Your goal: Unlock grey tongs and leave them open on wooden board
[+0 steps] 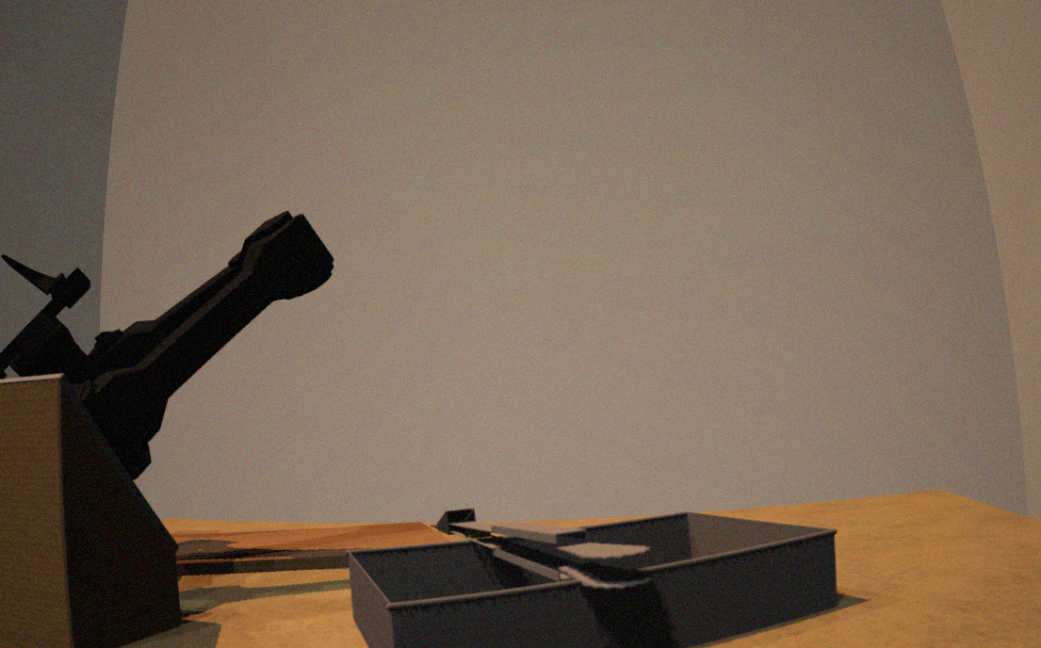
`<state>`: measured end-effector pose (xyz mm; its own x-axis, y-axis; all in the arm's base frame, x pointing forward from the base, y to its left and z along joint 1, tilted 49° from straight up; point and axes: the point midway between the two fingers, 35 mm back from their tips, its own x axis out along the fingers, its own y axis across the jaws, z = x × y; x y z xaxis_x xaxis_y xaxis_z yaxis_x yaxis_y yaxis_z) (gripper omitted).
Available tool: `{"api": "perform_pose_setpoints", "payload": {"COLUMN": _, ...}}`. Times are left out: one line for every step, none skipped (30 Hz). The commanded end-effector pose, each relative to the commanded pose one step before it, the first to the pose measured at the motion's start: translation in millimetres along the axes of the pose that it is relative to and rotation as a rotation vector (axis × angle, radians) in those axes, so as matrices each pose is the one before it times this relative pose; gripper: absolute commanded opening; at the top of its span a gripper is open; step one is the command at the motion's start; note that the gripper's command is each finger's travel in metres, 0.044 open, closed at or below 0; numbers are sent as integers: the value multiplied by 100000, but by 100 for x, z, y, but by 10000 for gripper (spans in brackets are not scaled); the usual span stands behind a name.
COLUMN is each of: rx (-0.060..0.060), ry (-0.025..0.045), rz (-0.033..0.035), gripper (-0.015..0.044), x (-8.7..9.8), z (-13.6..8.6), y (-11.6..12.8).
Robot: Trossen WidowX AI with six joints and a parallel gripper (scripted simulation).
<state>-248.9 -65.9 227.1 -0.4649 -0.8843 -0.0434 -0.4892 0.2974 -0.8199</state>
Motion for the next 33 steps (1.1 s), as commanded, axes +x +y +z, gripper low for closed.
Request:
{"api": "perform_pose_setpoints", "payload": {"rx": 168, "ry": 149, "rz": 140, "gripper": 374, "x": -22, "z": -36, "y": 18}}
{"api": "perform_pose_setpoints", "payload": {"rx": 343, "ry": 303, "rz": 285, "gripper": 348, "x": -44, "z": -74, "y": 36}}
{"api": "perform_pose_setpoints", "payload": {"rx": 525, "ry": 466, "rz": 434, "gripper": 321, "x": -67, "z": -114, "y": 55}}
{"api": "perform_pose_setpoints", "payload": {"rx": 710, "ry": 640, "rz": 585, "gripper": 295, "x": -93, "z": -156, "y": 74}}
{"api": "perform_pose_setpoints", "payload": {"rx": 912, "ry": 840, "rz": 750, "gripper": 269, "x": -123, "z": -204, "y": 93}}
{"api": "perform_pose_setpoints", "payload": {"rx": 1137, "ry": 1080, "rz": 931, "gripper": 260, "x": -160, "z": -260, "y": 112}}
{"api": "perform_pose_setpoints", "payload": {"rx": 1347, "ry": 1328, "rz": 1098, "gripper": 260, "x": -200, "z": -318, "y": 128}}
{"api": "perform_pose_setpoints", "payload": {"rx": 1547, "ry": 1585, "rz": 1251, "gripper": 260, "x": -241, "z": -377, "y": 140}}
{"api": "perform_pose_setpoints", "payload": {"rx": 1743, "ry": 1856, "rz": 1393, "gripper": 260, "x": -285, "z": -438, "y": 151}}
{"api": "perform_pose_setpoints", "payload": {"rx": 1938, "ry": 2135, "rz": 1523, "gripper": 260, "x": -329, "z": -500, "y": 160}}
{"api": "perform_pose_setpoints", "payload": {"rx": 2124, "ry": 2404, "rz": 1628, "gripper": 260, "x": -369, "z": -558, "y": 167}}
{"api": "perform_pose_setpoints", "payload": {"rx": 2174, "ry": 2519, "rz": 1618, "gripper": 260, "x": -385, "z": -581, "y": 162}}
{"api": "perform_pose_setpoints", "payload": {"rx": 2056, "ry": 2422, "rz": 1479, "gripper": 260, "x": -366, "z": -556, "y": 144}}
{"api": "perform_pose_setpoints", "payload": {"rx": 2140, "ry": 2553, "rz": 1484, "gripper": 260, "x": -382, "z": -584, "y": 140}}
{"api": "perform_pose_setpoints", "payload": {"rx": 2340, "ry": 2962, "rz": 1624, "gripper": 260, "x": -436, "z": -673, "y": 145}}
{"api": "perform_pose_setpoints", "payload": {"rx": 2581, "ry": 3303, "rz": 1704, "gripper": 260, "x": -481, "z": -747, "y": 144}}
{"api": "perform_pose_setpoints", "payload": {"rx": 2571, "ry": 3325, "rz": 1605, "gripper": 260, "x": -478, "z": -750, "y": 127}}
{"api": "perform_pose_setpoints", "payload": {"rx": 2627, "ry": 3431, "rz": 1545, "gripper": 260, "x": -488, "z": -772, "y": 112}}
{"api": "perform_pose_setpoints", "payload": {"rx": 2600, "ry": 3428, "rz": 1435, "gripper": 260, "x": -482, "z": -770, "y": 94}}
{"api": "perform_pose_setpoints", "payload": {"rx": 2453, "ry": 3261, "rz": 1267, "gripper": 260, "x": -453, "z": -731, "y": 72}}
{"api": "perform_pose_setpoints", "payload": {"rx": 2164, "ry": 2896, "rz": 1048, "gripper": 260, "x": -397, "z": -649, "y": 50}}
{"api": "perform_pose_setpoints", "payload": {"rx": 1916, "ry": 2579, "rz": 874, "gripper": 260, "x": -350, "z": -578, "y": 33}}
{"api": "perform_pose_setpoints", "payload": {"rx": 2115, "ry": 2861, "rz": 905, "gripper": 260, "x": -386, "z": -640, "y": 26}}
{"api": "perform_pose_setpoints", "payload": {"rx": 2336, "ry": 3176, "rz": 927, "gripper": 260, "x": -427, "z": -710, "y": 15}}
{"api": "perform_pose_setpoints", "payload": {"rx": 2523, "ry": 3448, "rz": 915, "gripper": 260, "x": -460, "z": -769, "y": 0}}
{"api": "perform_pose_setpoints", "payload": {"rx": 2625, "ry": 3603, "rz": 858, "gripper": 260, "x": -478, "z": -803, "y": -18}}
{"api": "perform_pose_setpoints", "payload": {"rx": 2662, "ry": 3670, "rz": 772, "gripper": 260, "x": -483, "z": -817, "y": -37}}
{"api": "perform_pose_setpoints", "payload": {"rx": 2672, "ry": 3695, "rz": 675, "gripper": 260, "x": -483, "z": -822, "y": -57}}
{"api": "perform_pose_setpoints", "payload": {"rx": 2678, "ry": 3714, "rz": 577, "gripper": 260, "x": -483, "z": -826, "y": -77}}
{"api": "perform_pose_setpoints", "payload": {"rx": 2685, "ry": 3732, "rz": 478, "gripper": 260, "x": -482, "z": -830, "y": -97}}
{"api": "perform_pose_setpoints", "payload": {"rx": 2686, "ry": 3739, "rz": 378, "gripper": 260, "x": -480, "z": -832, "y": -118}}
{"api": "perform_pose_setpoints", "payload": {"rx": 2587, "ry": 4074, "rz": 175, "gripper": 260, "x": -507, "z": -896, "y": -115}}
{"api": "perform_pose_setpoints", "payload": {"rx": 2469, "ry": 3886, "rz": 62, "gripper": 260, "x": -480, "z": -858, "y": -132}}
